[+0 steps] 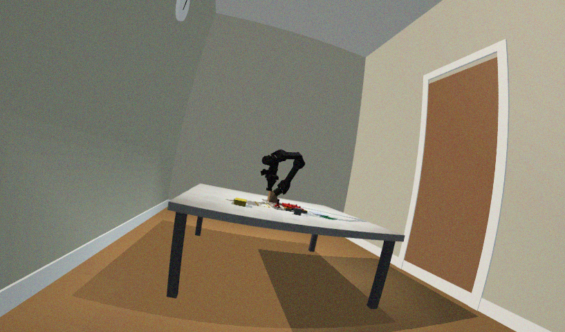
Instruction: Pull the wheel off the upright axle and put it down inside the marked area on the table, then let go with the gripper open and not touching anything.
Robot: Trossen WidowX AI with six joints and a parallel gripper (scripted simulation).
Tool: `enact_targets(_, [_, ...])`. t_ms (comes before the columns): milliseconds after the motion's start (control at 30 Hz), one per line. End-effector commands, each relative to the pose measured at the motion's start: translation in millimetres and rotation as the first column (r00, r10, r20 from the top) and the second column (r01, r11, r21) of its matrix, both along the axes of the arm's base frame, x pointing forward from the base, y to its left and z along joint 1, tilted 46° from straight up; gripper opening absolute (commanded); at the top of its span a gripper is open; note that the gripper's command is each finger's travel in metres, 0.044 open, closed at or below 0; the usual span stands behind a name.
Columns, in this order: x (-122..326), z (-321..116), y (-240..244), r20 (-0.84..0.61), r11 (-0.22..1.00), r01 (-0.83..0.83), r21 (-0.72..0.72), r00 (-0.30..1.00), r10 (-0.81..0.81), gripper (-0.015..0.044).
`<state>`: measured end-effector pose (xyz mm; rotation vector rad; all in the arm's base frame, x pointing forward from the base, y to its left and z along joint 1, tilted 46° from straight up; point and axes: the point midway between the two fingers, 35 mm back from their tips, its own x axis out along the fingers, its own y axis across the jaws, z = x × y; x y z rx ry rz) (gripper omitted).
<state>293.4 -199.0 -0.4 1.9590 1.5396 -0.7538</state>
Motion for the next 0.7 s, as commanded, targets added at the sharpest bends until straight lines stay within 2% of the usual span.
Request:
enact_targets(0, [-19, -16, -9, -0.006, 1.000, -0.008, 0.007, 1.000, 0.008, 0.0000])
enact_targets(233, [-25, -24, -9, -0.005, 1.000, -0.009, 0.009, 1.000, 0.009, 0.0000])
enact_targets(667, [-15, -53, 17, -0.005, 1.000, -0.008, 0.008, 1.000, 0.008, 0.0000])
